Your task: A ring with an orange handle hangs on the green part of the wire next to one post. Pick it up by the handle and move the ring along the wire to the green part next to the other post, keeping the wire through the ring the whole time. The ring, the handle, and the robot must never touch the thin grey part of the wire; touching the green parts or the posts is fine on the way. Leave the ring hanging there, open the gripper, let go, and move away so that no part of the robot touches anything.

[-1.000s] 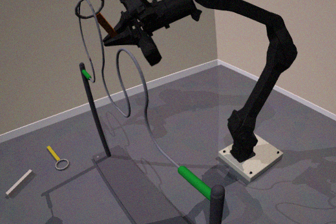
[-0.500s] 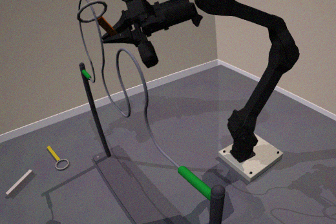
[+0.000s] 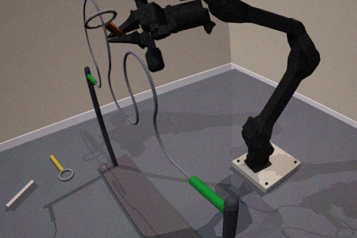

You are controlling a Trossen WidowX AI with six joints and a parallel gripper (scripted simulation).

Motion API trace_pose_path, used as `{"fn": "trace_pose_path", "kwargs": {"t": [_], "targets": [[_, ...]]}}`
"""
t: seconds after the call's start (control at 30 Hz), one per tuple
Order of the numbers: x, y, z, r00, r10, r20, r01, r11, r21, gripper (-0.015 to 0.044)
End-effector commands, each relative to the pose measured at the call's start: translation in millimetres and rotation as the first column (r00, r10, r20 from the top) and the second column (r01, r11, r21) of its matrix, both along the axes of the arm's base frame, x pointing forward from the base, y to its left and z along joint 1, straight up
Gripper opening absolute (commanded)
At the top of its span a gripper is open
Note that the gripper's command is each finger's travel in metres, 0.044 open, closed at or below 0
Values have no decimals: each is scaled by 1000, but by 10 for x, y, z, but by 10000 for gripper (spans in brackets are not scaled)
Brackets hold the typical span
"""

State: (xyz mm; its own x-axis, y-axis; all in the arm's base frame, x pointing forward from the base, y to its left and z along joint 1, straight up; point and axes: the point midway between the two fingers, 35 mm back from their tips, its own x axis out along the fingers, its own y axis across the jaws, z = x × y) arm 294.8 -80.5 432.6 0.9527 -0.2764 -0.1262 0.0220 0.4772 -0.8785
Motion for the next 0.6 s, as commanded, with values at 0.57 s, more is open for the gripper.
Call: {"fn": "trace_pose_path", "kwargs": {"t": [0.57], "targets": [[-14,-32,76,998,0,60,15,968,-251,-150]]}}
